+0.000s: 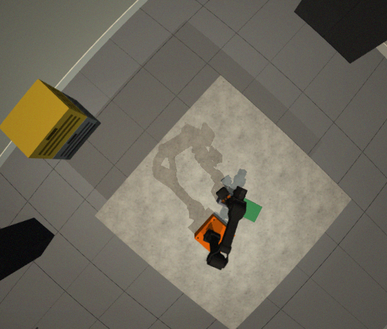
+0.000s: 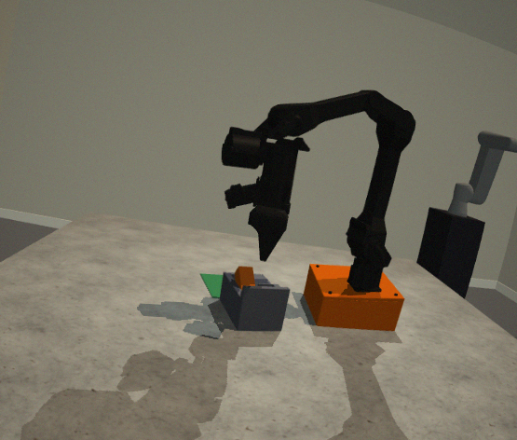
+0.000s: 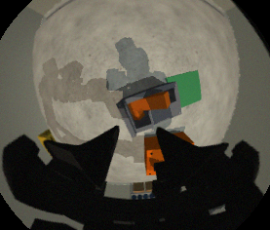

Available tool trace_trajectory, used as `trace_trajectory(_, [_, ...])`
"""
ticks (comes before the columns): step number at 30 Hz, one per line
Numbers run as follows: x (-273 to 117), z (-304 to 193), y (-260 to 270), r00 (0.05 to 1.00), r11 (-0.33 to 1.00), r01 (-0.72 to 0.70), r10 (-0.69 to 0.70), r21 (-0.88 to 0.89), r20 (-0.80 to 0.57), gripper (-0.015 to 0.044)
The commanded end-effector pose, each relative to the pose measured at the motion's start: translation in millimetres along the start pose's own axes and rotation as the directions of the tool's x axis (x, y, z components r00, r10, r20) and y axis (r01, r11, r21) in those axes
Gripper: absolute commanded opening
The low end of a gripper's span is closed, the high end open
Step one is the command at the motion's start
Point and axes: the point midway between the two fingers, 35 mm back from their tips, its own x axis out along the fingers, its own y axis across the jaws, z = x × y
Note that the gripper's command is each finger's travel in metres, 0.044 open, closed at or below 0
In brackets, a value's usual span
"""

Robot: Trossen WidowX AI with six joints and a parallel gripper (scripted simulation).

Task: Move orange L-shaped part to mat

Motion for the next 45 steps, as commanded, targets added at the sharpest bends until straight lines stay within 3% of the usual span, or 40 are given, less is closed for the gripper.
trace_trajectory(1, [-2.0,17.6,-23.3,1.000,0.826,-0.006,0.005,0.564,0.002,0.0280])
trace_trajectory(5, [-3.2,28.7,-44.5,1.000,0.478,-0.007,0.005,0.878,0.006,0.0280])
trace_trajectory(7, [-3.4,30.4,-48.3,1.000,0.405,-0.008,0.004,0.914,0.006,0.0280])
trace_trajectory(20, [-2.1,30.5,-48.2,1.000,0.405,-0.008,0.004,0.914,0.006,0.0280])
trace_trajectory(27, [26.2,30.6,-48.1,1.000,0.405,-0.008,0.005,0.914,0.006,0.0280])
trace_trajectory(45, [47.7,31.7,-47.7,1.000,0.405,-0.008,0.005,0.914,0.006,0.0280])
